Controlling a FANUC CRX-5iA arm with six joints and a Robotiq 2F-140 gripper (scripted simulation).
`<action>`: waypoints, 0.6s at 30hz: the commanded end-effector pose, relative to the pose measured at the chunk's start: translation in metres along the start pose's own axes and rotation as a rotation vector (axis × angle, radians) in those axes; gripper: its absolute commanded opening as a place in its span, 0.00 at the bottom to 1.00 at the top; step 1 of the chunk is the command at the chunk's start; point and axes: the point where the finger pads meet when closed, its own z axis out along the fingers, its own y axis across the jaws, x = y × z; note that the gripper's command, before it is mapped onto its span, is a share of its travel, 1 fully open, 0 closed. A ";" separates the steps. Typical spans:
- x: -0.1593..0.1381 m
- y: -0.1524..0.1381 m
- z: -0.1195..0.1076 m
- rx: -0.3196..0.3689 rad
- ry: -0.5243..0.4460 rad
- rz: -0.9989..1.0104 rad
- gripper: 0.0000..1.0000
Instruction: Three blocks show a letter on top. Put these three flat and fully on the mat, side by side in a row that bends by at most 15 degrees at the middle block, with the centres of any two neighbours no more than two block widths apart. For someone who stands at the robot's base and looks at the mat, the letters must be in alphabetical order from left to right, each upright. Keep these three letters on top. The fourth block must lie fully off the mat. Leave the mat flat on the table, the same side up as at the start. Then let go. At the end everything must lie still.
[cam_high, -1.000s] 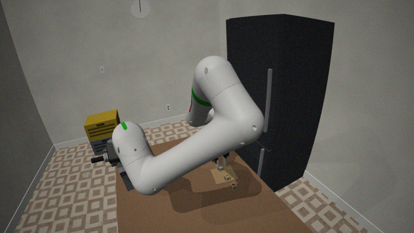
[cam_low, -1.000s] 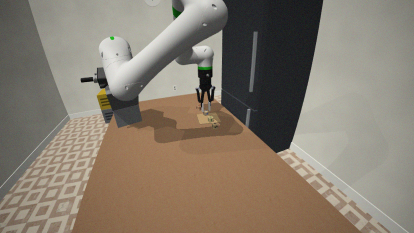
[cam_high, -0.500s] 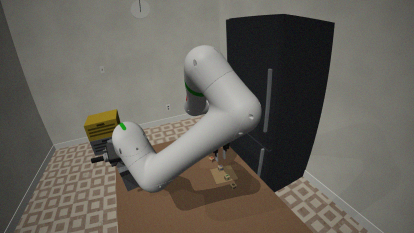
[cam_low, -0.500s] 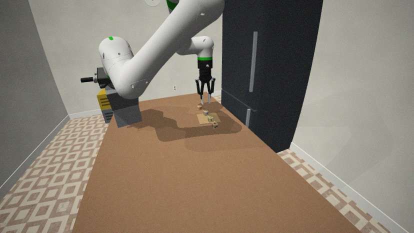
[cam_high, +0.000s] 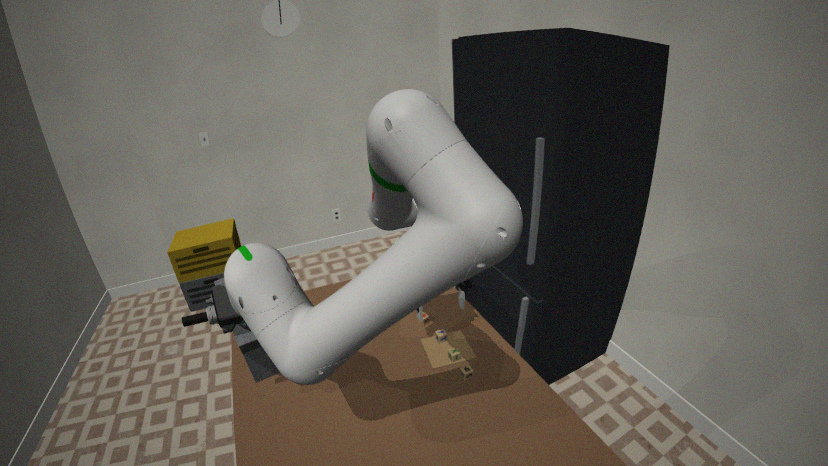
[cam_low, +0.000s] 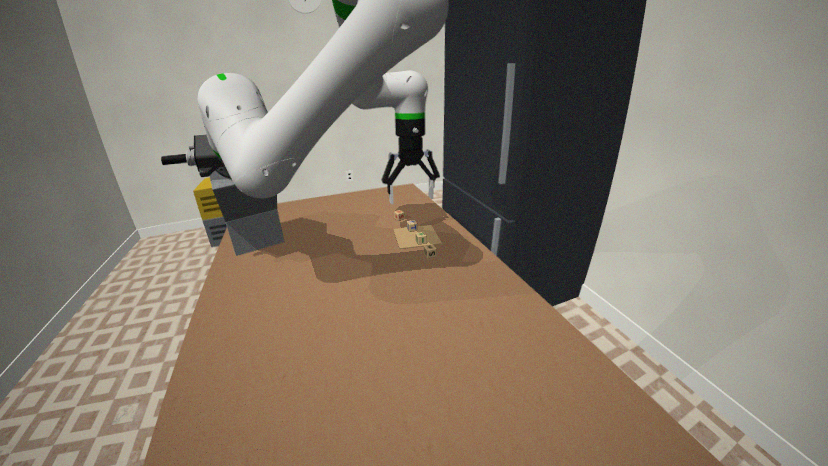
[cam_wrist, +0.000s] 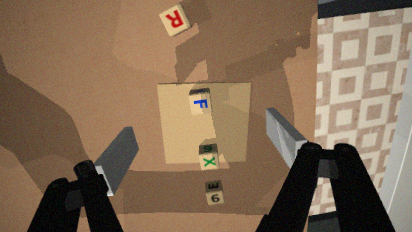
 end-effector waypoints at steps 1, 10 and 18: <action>0.000 0.000 0.000 0.000 0.000 0.000 1.00; 0.000 0.000 0.000 0.000 0.000 -0.005 1.00; 0.014 -0.001 0.000 0.000 0.001 -0.223 1.00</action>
